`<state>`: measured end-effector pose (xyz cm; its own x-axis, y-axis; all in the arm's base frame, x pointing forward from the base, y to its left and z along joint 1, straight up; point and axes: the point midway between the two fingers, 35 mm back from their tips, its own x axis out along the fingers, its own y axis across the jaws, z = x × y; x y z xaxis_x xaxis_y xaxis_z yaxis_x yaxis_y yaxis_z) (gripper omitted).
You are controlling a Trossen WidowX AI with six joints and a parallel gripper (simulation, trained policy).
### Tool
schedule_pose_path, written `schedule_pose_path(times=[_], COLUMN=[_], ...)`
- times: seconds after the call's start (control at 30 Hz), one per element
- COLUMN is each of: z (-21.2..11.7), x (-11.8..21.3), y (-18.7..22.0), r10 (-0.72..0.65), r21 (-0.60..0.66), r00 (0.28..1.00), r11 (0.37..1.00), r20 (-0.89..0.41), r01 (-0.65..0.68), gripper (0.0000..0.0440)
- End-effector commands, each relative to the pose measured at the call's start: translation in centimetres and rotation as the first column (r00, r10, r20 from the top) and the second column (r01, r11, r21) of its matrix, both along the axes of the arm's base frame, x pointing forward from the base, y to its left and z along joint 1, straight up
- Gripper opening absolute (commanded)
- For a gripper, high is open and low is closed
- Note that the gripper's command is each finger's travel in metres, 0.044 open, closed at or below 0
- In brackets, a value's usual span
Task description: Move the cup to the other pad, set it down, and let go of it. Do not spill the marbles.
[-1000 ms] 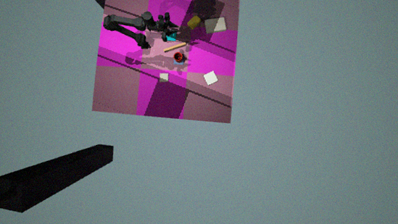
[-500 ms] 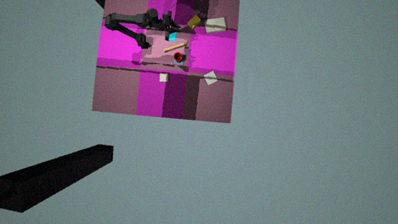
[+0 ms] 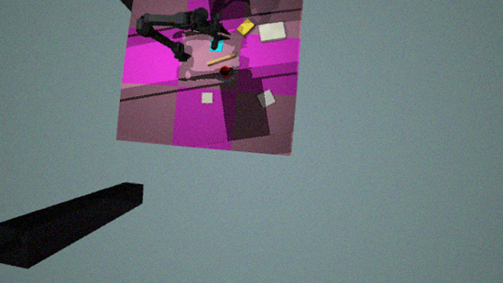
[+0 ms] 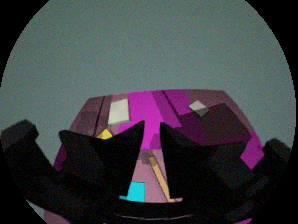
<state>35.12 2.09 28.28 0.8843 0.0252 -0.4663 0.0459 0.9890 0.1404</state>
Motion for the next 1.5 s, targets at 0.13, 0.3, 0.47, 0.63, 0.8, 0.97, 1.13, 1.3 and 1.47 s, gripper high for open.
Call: schedule_pose_path(times=[0.13, 0.3, 0.47, 0.63, 0.8, 0.97, 1.13, 1.3, 1.47], z=[-0.6, -1.3, -2.1, -2.9, -3.8, -4.6, -5.5, -6.4, -7.5], x=[0.3, 0.4, 0.5, 0.4, 0.3, 0.1, -0.1, -0.3, -0.6], y=[0.4, 0.6, 0.7, 0.7, 0.6, 0.3, -0.3, -1.0, -1.9], r10=[-0.012, -0.017, -0.022, -0.027, -0.033, -0.039, -0.045, -0.05, -0.053], r21=[0.024, 0.029, 0.026, 0.015, -0.003, -0.027, -0.054, -0.079, -0.101], r00=[0.993, 0.98, 0.96, 0.933, 0.9, 0.86, 0.816, 0.767, 0.715], r11=[1.0, 0.999, 0.999, 0.999, 0.999, 0.999, 0.998, 0.997, 0.995], r20=[-0.113, -0.196, -0.278, -0.358, -0.435, -0.509, -0.577, -0.64, -0.697], r01=[0.015, 0.023, 0.031, 0.035, 0.035, 0.03, 0.017, -0.001, -0.025], gripper=[0.0102, 0.0105, 0.0109, 0.0111, 0.0108, 0.0103, 0.0101, 0.0105, 0.0114])
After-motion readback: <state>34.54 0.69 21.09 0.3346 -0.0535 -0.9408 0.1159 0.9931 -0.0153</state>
